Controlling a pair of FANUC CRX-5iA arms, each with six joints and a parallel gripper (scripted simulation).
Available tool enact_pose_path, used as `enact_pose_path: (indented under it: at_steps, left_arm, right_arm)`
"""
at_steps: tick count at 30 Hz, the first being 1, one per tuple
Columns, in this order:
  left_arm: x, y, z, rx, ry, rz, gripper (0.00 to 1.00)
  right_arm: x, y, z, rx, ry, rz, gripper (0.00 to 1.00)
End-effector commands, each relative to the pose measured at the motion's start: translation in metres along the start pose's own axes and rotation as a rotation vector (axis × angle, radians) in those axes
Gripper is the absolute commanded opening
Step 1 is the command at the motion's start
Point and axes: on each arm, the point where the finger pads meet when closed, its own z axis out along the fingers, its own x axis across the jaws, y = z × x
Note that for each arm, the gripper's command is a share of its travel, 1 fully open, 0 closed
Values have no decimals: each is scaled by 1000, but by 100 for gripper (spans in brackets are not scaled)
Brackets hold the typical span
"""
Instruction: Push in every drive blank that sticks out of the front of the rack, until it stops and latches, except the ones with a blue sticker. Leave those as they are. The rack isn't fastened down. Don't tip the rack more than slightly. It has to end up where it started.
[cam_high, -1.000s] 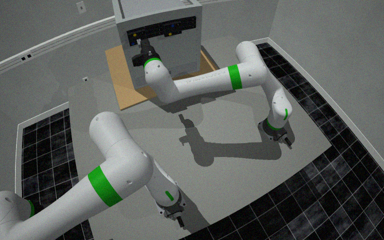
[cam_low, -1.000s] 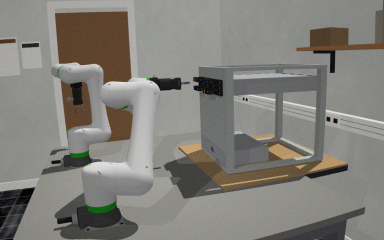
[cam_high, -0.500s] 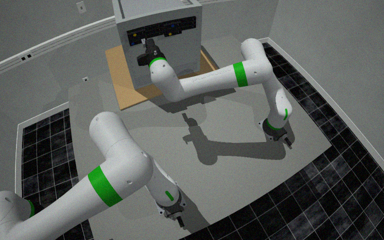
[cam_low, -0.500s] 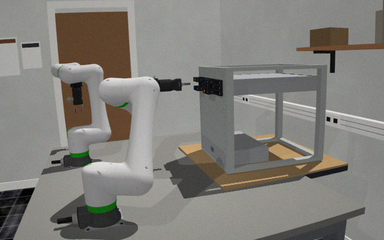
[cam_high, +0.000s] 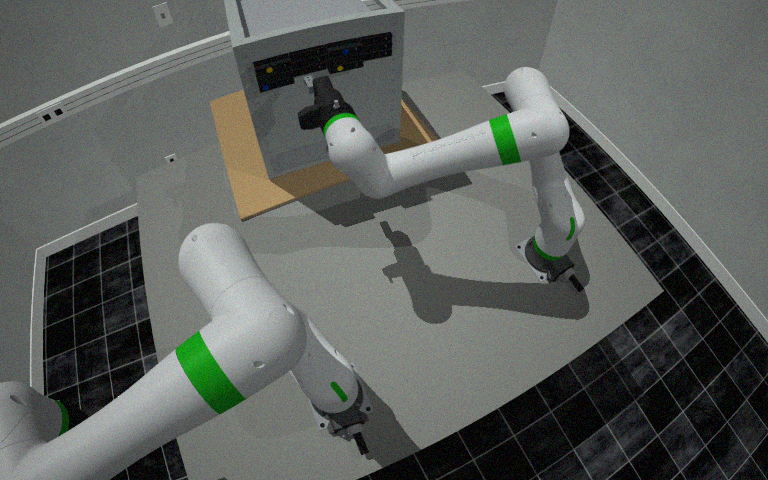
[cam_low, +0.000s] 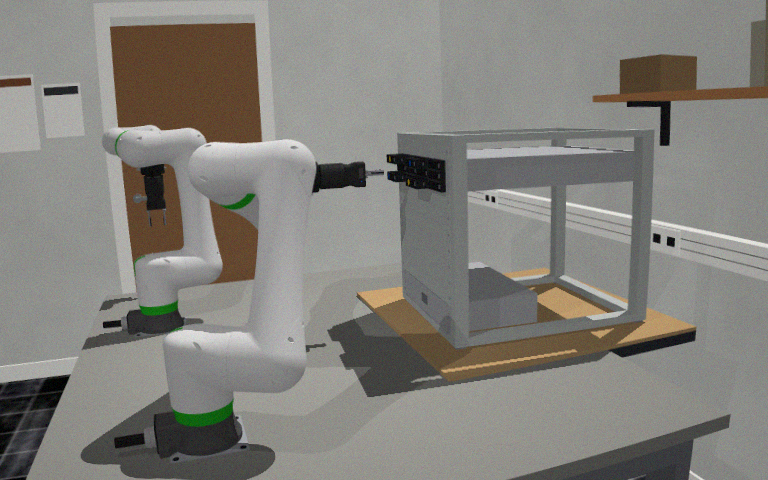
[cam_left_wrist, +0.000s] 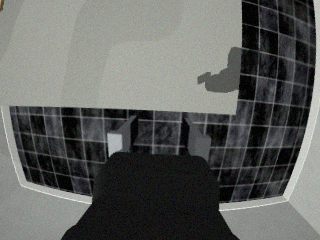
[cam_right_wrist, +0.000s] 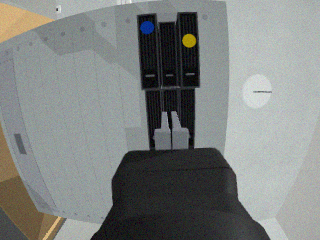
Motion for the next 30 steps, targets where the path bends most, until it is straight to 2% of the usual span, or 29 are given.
enact_pose_path:
  at_steps: [1, 6, 8, 19, 30]
  left_arm:
    - [0, 0, -1, -2, 0, 0, 100]
    - [0, 0, -1, -2, 0, 0, 100]
    - [0, 0, -1, -2, 0, 0, 100]
    - [0, 0, -1, -2, 0, 0, 100]
    - [0, 0, -1, -2, 0, 0, 100]
  right_arm:
    - [-2, 24, -3, 3, 3, 3, 0]
    - [-8, 55, -6, 3, 3, 2, 0]
    - [-8, 55, -6, 3, 3, 2, 0]
    - [-18, 112, -11, 3, 3, 2, 0]
    - [-22, 131, -13, 3, 3, 2, 0]
